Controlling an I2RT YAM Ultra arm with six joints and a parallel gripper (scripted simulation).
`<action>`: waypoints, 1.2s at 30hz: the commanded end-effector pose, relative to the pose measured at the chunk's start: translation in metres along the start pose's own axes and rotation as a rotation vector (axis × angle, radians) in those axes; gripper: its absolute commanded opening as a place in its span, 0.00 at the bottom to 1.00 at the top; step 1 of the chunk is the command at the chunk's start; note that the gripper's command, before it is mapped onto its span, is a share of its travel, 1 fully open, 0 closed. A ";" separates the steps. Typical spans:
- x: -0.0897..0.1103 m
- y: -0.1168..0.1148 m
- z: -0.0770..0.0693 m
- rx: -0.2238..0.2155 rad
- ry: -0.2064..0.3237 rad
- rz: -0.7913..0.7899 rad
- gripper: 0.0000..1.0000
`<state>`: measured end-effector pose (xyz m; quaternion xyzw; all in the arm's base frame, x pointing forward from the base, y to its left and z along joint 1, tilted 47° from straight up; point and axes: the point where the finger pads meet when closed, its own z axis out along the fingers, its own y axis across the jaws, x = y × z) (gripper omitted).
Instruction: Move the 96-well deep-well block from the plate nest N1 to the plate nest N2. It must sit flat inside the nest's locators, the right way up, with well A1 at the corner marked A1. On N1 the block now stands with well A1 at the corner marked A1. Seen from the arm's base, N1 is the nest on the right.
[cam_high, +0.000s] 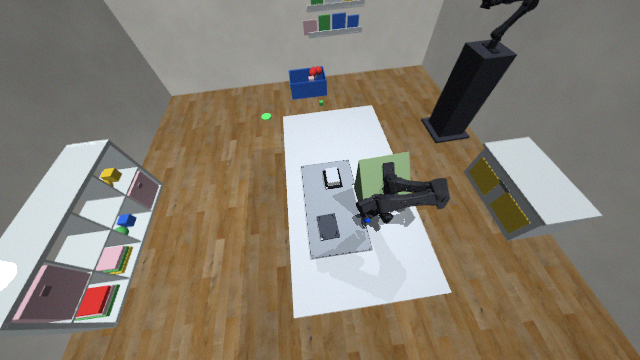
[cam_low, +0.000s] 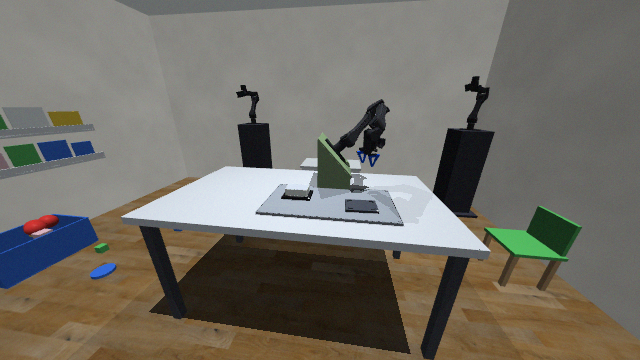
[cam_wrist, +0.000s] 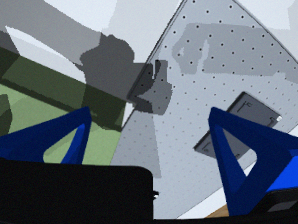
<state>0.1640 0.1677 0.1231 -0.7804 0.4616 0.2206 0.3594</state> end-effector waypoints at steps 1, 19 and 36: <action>0.000 -0.001 -0.001 0.005 0.001 -0.003 1.00; 0.007 -0.008 -0.002 0.006 0.007 0.064 1.00; 0.057 -0.044 -0.008 0.018 0.045 0.562 1.00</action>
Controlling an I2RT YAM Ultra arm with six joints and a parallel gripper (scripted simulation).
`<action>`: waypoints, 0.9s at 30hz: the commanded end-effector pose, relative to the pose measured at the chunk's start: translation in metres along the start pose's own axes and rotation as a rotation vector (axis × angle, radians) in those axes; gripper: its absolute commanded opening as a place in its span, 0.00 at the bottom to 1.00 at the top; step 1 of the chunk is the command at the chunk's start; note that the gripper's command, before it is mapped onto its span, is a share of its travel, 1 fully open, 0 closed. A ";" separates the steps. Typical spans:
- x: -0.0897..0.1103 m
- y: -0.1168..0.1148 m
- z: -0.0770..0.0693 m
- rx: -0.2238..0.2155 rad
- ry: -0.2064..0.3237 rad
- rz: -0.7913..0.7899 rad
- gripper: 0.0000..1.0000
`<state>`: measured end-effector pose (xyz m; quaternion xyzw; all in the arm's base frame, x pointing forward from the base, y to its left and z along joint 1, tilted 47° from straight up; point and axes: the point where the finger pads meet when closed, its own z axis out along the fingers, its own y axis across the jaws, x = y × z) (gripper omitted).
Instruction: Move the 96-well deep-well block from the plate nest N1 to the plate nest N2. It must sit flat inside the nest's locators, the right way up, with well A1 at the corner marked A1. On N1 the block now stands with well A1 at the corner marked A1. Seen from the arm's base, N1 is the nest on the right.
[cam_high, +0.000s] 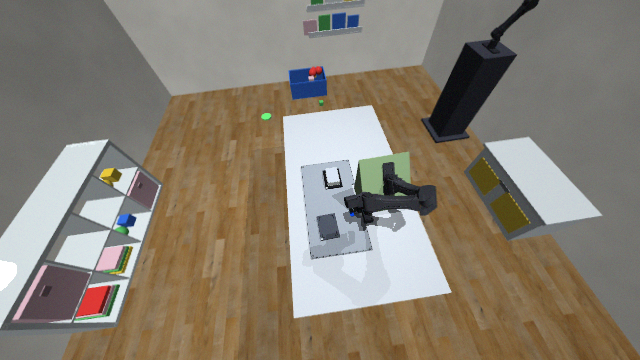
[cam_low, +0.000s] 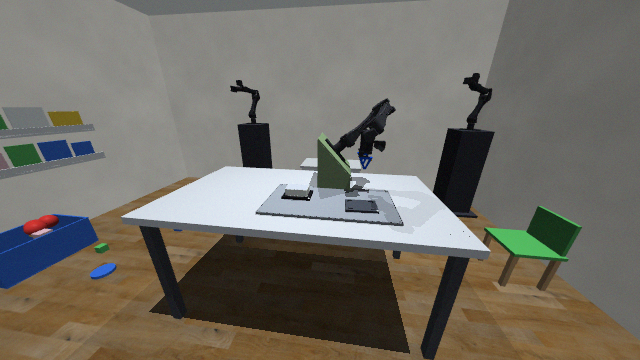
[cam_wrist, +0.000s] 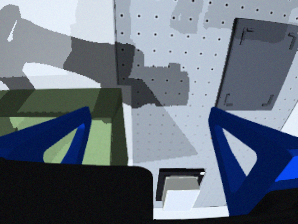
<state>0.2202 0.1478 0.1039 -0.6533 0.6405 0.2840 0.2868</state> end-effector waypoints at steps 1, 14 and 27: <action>0.005 -0.014 -0.004 0.020 0.002 0.117 1.00; 0.034 -0.045 -0.005 0.031 0.020 0.517 1.00; 0.073 -0.076 -0.005 0.043 0.030 0.917 1.00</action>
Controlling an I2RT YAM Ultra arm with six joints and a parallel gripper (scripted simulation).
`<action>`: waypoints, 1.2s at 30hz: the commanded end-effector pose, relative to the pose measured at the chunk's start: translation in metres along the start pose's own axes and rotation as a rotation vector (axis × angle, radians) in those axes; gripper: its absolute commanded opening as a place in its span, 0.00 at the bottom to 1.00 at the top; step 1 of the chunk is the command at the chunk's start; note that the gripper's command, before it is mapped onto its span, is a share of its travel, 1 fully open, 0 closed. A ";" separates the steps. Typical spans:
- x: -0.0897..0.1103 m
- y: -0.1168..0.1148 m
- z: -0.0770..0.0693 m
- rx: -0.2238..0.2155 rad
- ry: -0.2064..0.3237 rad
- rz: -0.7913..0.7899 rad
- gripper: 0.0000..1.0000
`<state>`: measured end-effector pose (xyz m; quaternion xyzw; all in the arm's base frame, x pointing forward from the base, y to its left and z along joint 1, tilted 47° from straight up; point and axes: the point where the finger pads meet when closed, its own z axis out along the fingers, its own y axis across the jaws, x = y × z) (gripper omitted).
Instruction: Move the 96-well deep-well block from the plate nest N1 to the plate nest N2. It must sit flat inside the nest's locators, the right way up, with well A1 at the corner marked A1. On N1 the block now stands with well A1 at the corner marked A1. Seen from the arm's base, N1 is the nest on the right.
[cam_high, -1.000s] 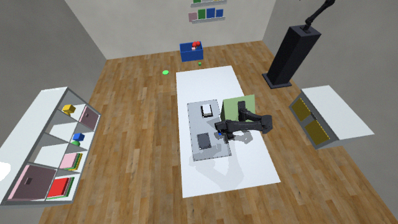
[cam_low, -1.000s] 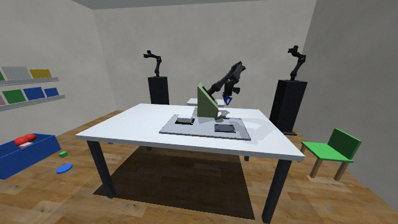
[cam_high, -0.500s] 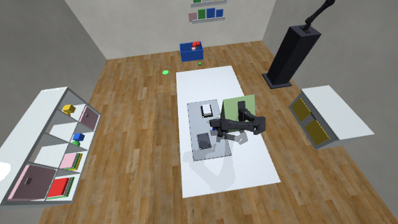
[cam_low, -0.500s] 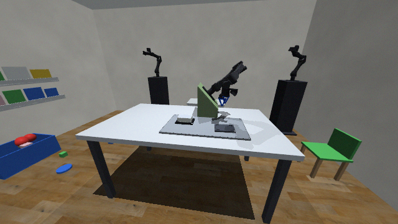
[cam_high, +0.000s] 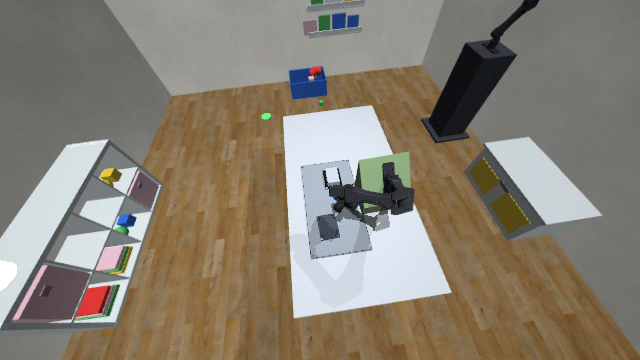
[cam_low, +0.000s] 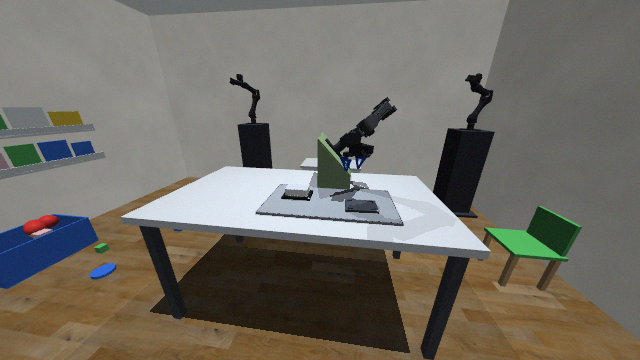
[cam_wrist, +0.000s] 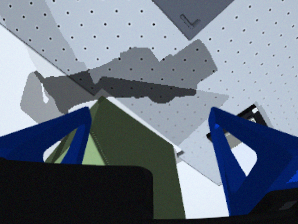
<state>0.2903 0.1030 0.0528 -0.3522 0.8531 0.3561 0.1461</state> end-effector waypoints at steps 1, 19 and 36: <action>-0.001 -0.013 -0.006 0.019 -0.015 0.144 1.00; 0.023 -0.081 0.001 0.024 -0.010 0.677 1.00; 0.059 -0.137 0.012 0.020 -0.009 1.177 1.00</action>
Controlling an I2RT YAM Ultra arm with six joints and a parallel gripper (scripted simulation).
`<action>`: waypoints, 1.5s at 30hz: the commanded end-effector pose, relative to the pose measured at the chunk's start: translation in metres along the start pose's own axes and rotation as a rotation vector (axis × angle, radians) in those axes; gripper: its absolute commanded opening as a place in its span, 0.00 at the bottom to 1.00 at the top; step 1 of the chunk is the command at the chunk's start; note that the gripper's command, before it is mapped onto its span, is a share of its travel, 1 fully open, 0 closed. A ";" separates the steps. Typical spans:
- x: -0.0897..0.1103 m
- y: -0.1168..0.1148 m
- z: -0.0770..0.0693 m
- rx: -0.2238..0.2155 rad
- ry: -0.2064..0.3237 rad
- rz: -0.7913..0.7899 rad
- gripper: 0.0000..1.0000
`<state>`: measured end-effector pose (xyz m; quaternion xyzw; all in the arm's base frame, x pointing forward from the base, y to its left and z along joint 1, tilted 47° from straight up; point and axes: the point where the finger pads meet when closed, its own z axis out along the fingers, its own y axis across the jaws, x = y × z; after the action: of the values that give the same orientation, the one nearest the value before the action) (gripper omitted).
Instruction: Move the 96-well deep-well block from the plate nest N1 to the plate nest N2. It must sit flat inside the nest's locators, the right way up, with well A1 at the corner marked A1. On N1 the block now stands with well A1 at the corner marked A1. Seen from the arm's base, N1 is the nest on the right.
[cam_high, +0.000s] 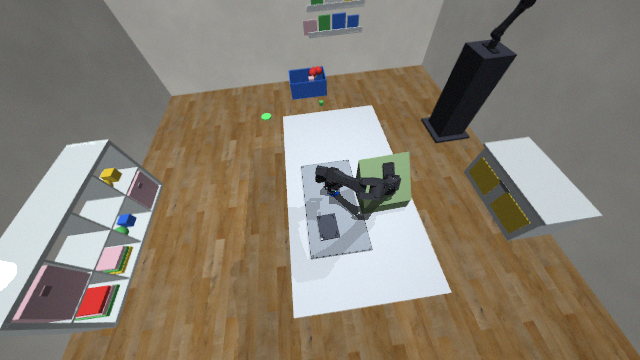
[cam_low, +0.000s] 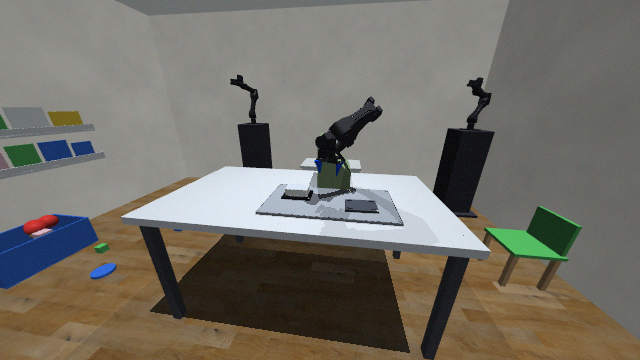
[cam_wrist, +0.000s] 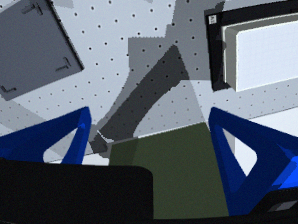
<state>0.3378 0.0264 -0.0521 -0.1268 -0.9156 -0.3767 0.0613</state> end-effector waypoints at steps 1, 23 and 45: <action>-0.011 -0.013 -0.007 0.000 -0.028 0.146 1.00; -0.030 -0.094 0.017 -0.016 -0.011 0.736 1.00; -0.027 -0.175 0.051 -0.035 0.023 1.304 1.00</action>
<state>0.3103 -0.0517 -0.2129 -0.6311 -0.6604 -0.2856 0.2899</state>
